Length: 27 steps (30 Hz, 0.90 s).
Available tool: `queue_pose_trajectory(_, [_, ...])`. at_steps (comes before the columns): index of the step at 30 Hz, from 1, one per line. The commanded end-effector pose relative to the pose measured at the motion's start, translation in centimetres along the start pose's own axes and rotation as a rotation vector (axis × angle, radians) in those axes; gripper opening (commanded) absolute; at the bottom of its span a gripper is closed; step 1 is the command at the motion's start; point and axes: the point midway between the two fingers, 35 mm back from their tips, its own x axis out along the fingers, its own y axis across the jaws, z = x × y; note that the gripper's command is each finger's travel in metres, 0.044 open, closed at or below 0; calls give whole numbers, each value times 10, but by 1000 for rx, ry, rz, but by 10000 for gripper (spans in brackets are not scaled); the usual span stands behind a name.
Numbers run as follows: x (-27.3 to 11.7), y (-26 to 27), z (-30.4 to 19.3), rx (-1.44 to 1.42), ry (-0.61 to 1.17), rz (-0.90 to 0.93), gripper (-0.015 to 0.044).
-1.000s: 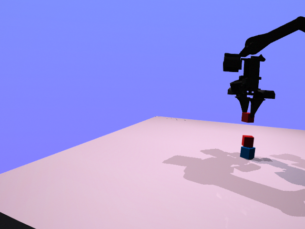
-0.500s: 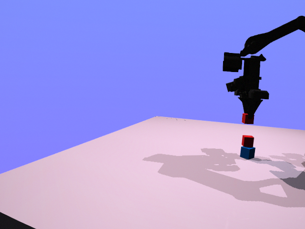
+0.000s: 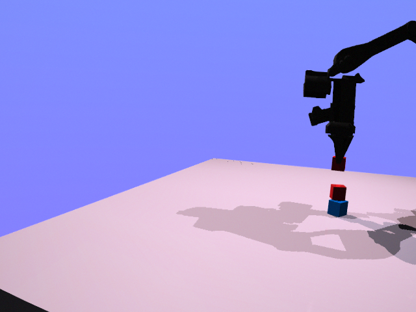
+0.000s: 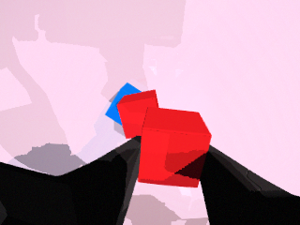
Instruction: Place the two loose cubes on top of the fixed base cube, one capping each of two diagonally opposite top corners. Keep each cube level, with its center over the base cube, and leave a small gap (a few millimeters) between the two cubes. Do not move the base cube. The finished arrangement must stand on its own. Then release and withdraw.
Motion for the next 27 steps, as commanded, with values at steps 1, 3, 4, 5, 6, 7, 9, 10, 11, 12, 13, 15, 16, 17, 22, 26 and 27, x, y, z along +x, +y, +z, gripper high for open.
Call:
queue_pose_trajectory(1, [1, 5, -1, 96, -2, -3, 105])
queue_pose_trajectory(3, [1, 8, -1, 155, -2, -3, 105])
queue_pose_trajectory(4, [1, 9, -2, 185, -2, -3, 105])
queue_pose_trajectory(5, [1, 11, -2, 215, -2, -3, 105])
queue_pose_trajectory(6, [1, 12, -2, 245, -1, -2, 105])
queue_pose_trajectory(7, [1, 14, -3, 275, -1, -2, 105])
queue_pose_trajectory(9, [2, 17, -3, 335, -1, -2, 105])
queue_pose_trajectory(10, [2, 18, -4, 365, -1, -2, 105])
queue_pose_trajectory(11, [2, 19, -4, 395, -1, -1, 105])
queue_pose_trajectory(12, [2, 21, -5, 424, -1, -1, 105])
queue_pose_trajectory(13, [2, 22, -5, 454, -1, -1, 105])
queue_pose_trajectory(15, [2, 25, -6, 514, -1, -1, 105])
queue_pose_trajectory(16, [2, 27, -6, 544, -1, -1, 105])
queue_pose_trajectory(17, [2, 28, -7, 574, -1, 0, 105])
queue_pose_trajectory(22, [3, 35, -9, 723, 0, 0, 105])
queue_pose_trajectory(26, [3, 41, -11, 843, 0, 1, 105])
queue_pose_trajectory(27, [3, 42, -12, 873, 0, 1, 105])
